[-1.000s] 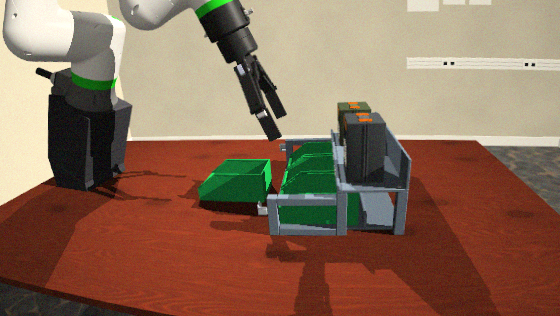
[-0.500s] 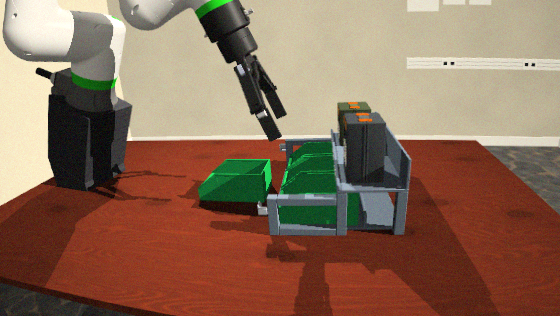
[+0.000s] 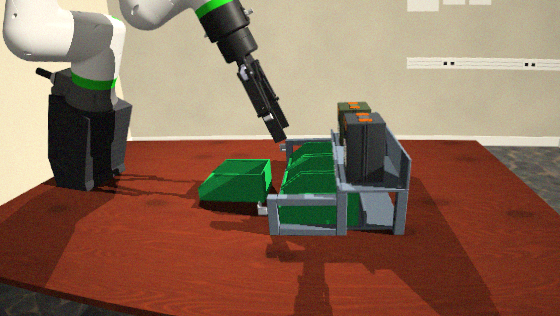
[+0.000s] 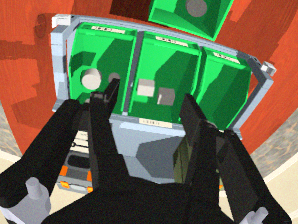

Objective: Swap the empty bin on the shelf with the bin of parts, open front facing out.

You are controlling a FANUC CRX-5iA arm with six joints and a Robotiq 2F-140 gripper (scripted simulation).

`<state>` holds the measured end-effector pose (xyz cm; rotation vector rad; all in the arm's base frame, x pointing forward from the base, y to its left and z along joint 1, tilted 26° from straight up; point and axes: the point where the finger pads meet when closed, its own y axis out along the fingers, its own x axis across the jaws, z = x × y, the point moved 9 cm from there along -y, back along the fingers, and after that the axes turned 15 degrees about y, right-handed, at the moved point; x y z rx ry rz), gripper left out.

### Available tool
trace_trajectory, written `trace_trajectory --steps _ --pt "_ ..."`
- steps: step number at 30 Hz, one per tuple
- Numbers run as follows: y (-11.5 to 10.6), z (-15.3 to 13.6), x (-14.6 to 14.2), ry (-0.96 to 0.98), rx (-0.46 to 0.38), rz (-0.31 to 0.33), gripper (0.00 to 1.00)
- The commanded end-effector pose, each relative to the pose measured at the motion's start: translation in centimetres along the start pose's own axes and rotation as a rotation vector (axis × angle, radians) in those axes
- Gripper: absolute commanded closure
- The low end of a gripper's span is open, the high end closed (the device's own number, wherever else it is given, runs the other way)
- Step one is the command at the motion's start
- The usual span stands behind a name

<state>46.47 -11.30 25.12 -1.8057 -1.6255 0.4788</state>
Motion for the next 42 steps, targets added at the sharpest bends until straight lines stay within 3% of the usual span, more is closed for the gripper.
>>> trace_trajectory --steps 1,31,42 --pt "-0.04 -0.06 0.00 0.000 -0.001 0.000 0.90" --pt "-0.03 -0.10 0.02 0.000 0.002 0.001 0.90" --pt "0.03 -1.00 0.48 0.002 0.104 0.049 0.90"
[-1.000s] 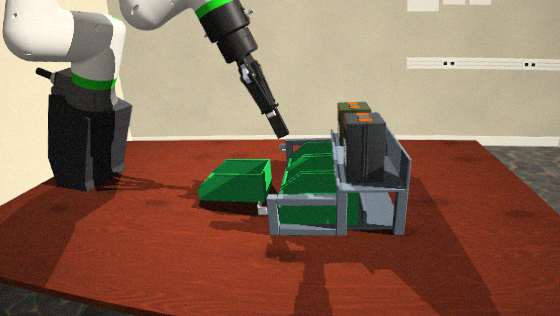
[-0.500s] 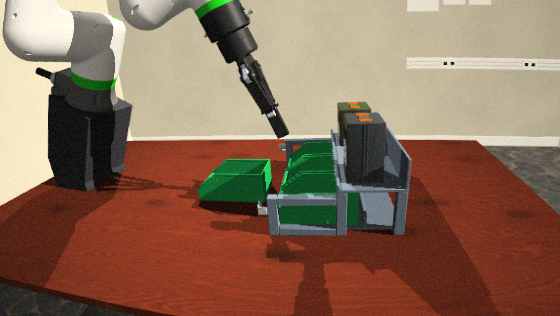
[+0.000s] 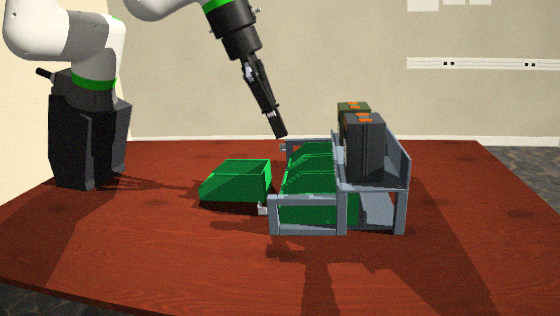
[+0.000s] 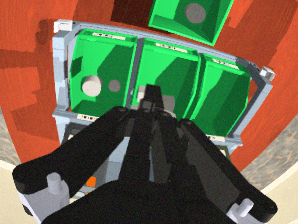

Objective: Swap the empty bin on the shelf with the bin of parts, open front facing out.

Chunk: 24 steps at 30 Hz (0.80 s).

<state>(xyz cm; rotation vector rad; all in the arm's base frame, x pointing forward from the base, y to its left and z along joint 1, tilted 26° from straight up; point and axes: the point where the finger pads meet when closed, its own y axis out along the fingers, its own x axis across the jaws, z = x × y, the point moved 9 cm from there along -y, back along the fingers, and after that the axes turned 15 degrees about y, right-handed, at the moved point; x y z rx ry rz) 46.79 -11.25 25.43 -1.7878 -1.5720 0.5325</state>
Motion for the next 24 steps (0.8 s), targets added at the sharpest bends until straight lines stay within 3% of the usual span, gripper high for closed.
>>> trace_trajectory --steps 1,15,24 --pt "0.0 -0.7 0.4 0.002 0.063 0.030 0.90" --pt "0.4 -2.5 1.3 0.007 0.275 0.130 0.90" --pt "0.4 -2.7 1.3 0.007 0.295 0.140 0.90"
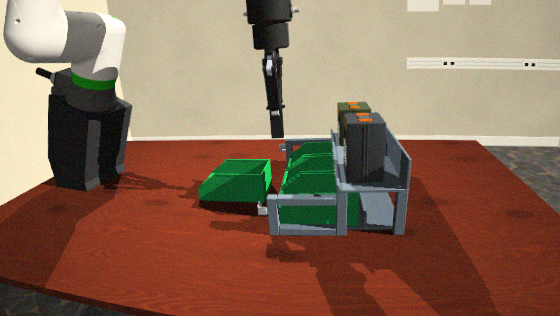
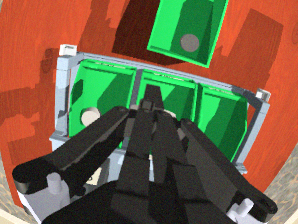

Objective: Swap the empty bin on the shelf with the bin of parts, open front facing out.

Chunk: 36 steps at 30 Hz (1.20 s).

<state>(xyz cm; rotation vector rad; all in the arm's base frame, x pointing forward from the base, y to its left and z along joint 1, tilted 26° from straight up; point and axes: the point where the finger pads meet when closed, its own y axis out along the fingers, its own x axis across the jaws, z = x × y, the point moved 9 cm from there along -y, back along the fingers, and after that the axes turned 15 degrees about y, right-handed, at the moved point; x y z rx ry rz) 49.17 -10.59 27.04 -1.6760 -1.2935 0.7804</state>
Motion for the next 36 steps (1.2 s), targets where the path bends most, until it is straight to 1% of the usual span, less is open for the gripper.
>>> trace_trajectory --steps 1,6,9,13,15,19,23,26,36 --pt "-0.1 0.0 0.0 0.000 0.000 0.001 0.90" --pt "-0.1 1.2 -0.6 0.005 0.001 0.000 0.90" --pt "-0.2 3.0 -1.4 0.012 0.002 0.000 0.90" --pt "-0.1 6.1 -2.6 0.025 0.003 -0.001 0.90" --pt "-0.1 6.1 -2.6 0.025 0.003 -0.001 0.90" --pt "0.2 9.1 -3.4 0.039 0.002 0.000 0.90" --pt "0.5 11.0 -3.8 0.048 0.000 0.001 0.90" --pt "0.6 11.5 -3.9 0.050 0.000 0.001 0.90" --pt "0.6 11.6 -3.9 0.050 0.000 0.001 0.90"
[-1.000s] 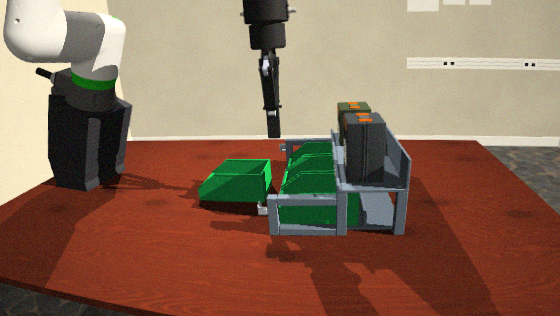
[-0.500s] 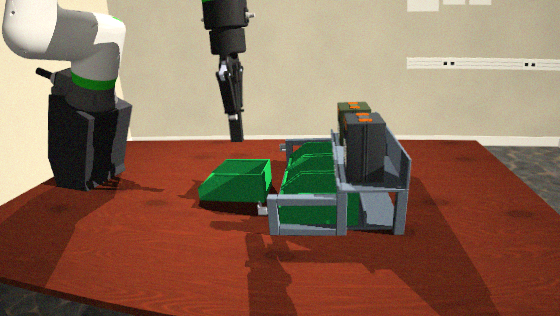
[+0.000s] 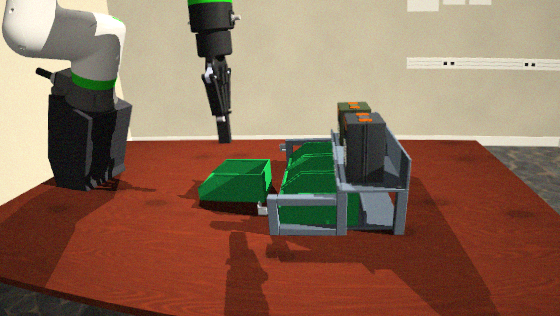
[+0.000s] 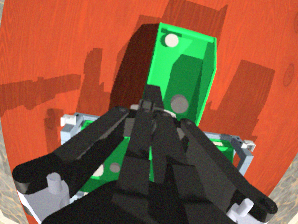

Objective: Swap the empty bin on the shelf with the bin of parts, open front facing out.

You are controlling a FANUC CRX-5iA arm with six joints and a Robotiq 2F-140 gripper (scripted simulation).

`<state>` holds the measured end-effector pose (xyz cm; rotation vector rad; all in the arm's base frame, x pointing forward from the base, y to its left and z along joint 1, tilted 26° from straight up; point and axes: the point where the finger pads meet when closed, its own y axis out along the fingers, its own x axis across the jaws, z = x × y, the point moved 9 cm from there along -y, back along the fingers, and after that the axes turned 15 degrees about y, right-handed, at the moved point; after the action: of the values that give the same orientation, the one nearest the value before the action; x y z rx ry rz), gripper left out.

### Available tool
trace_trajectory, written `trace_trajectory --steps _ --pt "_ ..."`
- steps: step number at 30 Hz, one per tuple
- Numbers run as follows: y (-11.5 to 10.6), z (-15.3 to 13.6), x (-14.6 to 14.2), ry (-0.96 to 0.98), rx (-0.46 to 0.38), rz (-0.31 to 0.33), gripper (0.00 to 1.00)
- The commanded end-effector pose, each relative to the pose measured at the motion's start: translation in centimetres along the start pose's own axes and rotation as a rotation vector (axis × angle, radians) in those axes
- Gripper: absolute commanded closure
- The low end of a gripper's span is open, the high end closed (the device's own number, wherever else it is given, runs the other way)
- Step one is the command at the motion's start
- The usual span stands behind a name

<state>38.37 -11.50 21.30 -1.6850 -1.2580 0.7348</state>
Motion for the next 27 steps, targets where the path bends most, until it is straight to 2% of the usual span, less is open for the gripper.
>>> trace_trajectory --steps 1,14,15,27 --pt "-0.04 -0.05 -0.01 0.000 -0.001 0.000 0.90" --pt "-0.04 -0.05 -0.01 0.000 -0.001 0.000 0.90" --pt "-0.04 -0.05 -0.01 0.000 -0.001 0.000 0.76" --pt "-0.04 -0.05 -0.01 0.000 -0.001 0.000 0.76"
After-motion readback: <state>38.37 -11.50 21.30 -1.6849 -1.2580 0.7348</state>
